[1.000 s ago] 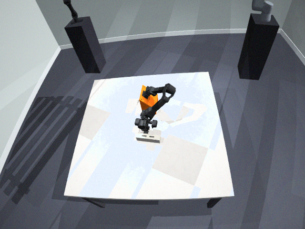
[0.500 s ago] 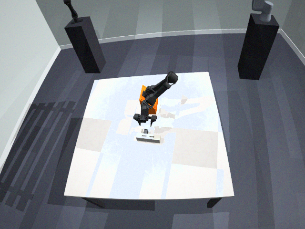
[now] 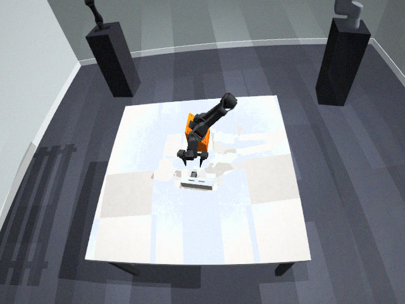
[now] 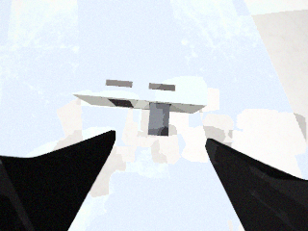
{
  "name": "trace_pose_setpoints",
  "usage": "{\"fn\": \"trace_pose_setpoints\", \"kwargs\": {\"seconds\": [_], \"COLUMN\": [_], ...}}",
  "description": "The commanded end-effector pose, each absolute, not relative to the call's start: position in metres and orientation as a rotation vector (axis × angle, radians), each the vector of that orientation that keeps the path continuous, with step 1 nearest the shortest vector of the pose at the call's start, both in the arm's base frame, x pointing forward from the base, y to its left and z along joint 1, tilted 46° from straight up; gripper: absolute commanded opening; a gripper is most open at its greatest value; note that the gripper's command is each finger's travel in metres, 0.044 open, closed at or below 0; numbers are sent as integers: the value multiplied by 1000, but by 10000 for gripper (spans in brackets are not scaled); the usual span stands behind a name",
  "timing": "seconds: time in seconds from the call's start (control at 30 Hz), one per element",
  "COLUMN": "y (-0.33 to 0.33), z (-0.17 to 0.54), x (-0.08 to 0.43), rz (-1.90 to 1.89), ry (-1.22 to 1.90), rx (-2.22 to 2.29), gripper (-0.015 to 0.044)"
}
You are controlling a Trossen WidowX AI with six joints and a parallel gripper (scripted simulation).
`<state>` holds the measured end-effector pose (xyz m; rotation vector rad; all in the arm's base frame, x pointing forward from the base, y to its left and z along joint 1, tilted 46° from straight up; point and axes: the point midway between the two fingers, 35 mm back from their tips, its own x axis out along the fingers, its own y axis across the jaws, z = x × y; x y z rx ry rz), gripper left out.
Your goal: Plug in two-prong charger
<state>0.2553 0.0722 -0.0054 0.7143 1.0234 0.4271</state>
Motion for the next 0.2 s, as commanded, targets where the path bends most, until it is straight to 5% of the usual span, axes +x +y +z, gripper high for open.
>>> {"fn": "trace_pose_setpoints", "kwargs": {"seconds": [0.0, 0.17], "y": [72, 72], "z": [-4, -4], "x": [256, 256], "rz": [424, 424], "ry": [1018, 1018], "rx": [714, 714], "gripper": [440, 440]}}
